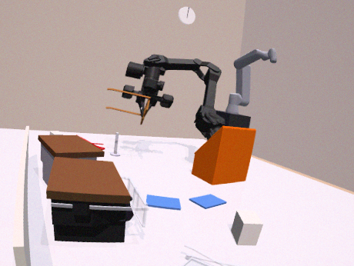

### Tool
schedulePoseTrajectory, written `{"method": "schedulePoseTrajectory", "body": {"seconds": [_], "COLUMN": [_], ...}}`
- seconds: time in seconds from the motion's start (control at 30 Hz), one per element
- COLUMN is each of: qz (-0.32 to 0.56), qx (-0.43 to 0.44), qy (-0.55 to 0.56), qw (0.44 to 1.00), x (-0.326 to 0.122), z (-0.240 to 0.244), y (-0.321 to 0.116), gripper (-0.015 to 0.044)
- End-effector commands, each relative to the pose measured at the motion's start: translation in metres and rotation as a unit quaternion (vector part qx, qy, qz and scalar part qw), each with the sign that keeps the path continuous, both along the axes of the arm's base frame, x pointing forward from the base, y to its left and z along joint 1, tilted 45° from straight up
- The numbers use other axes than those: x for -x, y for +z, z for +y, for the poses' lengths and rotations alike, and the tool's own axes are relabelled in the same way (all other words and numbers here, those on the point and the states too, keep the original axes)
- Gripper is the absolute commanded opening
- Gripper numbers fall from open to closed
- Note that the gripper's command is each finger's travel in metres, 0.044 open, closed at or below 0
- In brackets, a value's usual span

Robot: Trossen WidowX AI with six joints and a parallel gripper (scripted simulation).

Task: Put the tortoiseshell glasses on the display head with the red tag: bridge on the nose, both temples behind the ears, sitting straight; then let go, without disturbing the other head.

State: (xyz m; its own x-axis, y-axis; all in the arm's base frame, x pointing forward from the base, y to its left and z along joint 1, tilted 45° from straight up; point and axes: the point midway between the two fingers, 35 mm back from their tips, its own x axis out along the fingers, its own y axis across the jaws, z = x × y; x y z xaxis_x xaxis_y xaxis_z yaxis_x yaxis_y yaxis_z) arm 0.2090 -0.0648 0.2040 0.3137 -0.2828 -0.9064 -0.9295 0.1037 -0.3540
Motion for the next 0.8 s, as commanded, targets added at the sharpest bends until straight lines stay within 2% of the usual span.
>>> {"method": "schedulePoseTrajectory", "body": {"seconds": [0.0, 0.4, 0.77], "qz": [-0.003, -0.005, -0.011], "qx": [0.011, 0.06, 0.126], "qy": [0.069, 0.239, 0.385], "qw": [0.998, 0.969, 0.914], "x": [0.002, 0.008, 0.015], "z": [0.001, 0.002, 0.005], "y": [0.008, 0.025, 0.041], "gripper": [0.0, 0.0, 0.0]}}
